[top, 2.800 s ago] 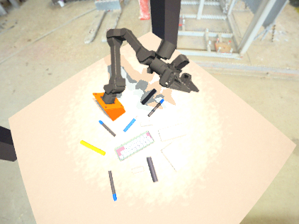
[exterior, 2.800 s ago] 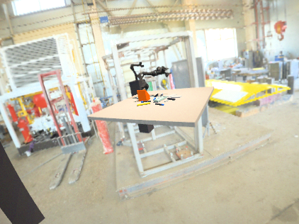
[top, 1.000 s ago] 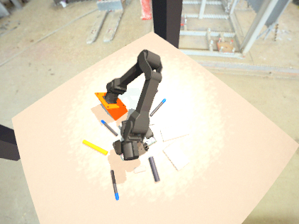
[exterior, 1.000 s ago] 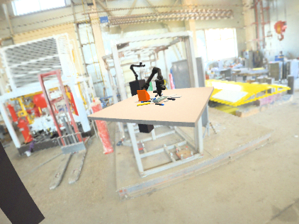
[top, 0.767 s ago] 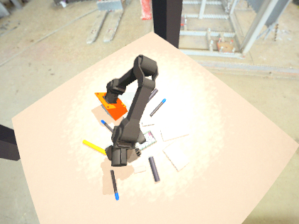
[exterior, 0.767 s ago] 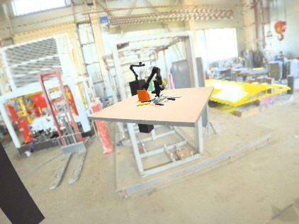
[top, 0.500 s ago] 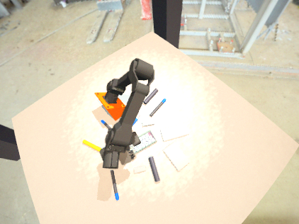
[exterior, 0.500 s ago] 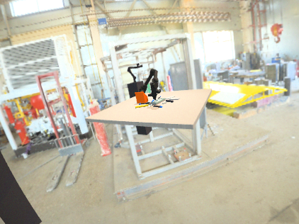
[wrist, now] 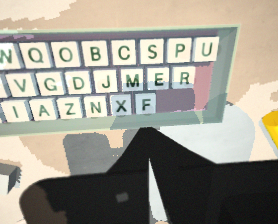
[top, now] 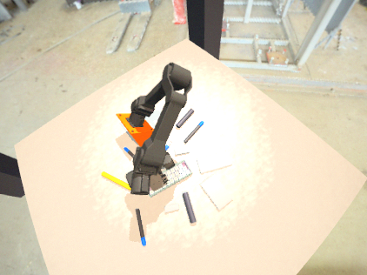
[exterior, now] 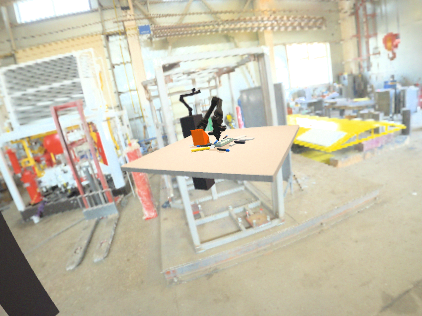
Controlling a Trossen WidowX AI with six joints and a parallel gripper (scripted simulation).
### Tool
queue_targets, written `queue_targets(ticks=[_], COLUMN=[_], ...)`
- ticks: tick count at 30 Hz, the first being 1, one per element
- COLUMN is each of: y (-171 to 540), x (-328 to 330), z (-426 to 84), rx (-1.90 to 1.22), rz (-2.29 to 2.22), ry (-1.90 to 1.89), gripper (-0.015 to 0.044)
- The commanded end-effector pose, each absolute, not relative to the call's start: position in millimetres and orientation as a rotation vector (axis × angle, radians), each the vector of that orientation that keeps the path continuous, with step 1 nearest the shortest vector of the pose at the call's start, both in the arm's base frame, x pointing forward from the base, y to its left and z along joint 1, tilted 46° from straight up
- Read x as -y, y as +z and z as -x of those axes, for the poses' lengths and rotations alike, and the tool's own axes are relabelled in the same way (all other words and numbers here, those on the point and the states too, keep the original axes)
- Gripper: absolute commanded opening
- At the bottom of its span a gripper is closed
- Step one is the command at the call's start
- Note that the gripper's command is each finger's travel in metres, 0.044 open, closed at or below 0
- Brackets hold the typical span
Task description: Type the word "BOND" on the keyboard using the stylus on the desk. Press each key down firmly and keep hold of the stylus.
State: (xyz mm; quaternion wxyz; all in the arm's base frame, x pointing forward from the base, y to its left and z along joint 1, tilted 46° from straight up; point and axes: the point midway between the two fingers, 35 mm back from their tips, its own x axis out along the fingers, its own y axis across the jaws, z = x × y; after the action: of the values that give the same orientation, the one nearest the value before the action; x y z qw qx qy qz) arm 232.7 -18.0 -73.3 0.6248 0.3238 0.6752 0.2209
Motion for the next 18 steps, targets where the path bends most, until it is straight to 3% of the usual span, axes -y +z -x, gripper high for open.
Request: queue_targets(ticks=[1, 10, 18], y=[-71.2, -17.7, -16.2], x=[17.4, -35.5, -37.1], z=[-233.0, -245.7, -245.7], rx=[-1.544, -1.544, -1.544], rz=[-0.745, -0.747, -0.748], ry=[0.504, 0.506, 0.507], gripper=[0.0000, 0.0000, 0.0000])
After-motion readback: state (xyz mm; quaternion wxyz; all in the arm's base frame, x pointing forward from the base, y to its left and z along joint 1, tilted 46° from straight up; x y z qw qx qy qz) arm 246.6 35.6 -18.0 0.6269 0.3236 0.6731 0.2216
